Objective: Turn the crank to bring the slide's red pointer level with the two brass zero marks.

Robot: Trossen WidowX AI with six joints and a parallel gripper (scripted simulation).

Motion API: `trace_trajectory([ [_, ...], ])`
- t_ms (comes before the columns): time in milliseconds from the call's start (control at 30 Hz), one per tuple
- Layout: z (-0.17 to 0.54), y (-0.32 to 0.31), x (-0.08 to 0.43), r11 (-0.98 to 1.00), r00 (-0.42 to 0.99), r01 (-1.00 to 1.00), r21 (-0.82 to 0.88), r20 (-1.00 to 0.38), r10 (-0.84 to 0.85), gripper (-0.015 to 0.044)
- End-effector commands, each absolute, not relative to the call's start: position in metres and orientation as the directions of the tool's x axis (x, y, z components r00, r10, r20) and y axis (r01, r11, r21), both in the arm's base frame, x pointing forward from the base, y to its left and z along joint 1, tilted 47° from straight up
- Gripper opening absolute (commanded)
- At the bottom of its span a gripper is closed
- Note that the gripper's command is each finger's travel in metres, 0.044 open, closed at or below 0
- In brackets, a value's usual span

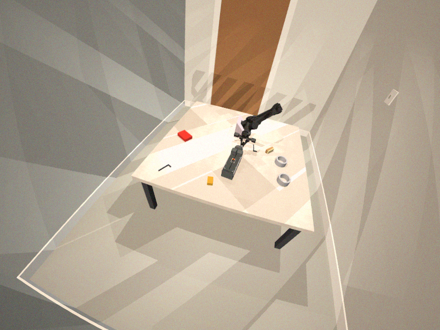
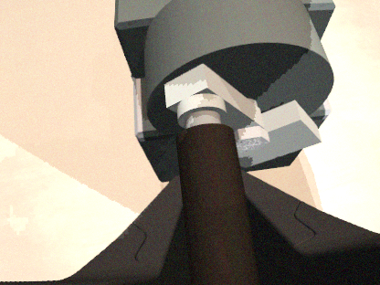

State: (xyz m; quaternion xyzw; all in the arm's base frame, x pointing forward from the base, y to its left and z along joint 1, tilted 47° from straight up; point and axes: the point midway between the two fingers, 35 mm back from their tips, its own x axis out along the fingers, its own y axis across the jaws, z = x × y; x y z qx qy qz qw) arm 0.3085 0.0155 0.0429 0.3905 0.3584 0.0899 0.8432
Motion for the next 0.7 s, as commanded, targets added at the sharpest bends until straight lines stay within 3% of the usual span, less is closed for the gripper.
trace_trajectory([
  [0, 0.042, 0.013, 0.308, 0.680, 0.727, 0.129, 0.722, -0.535, 0.430, 0.0000],
  [667, 0.037, 0.002, 0.306, 0.680, 0.727, 0.129, 0.722, -0.535, 0.430, 0.0000],
])
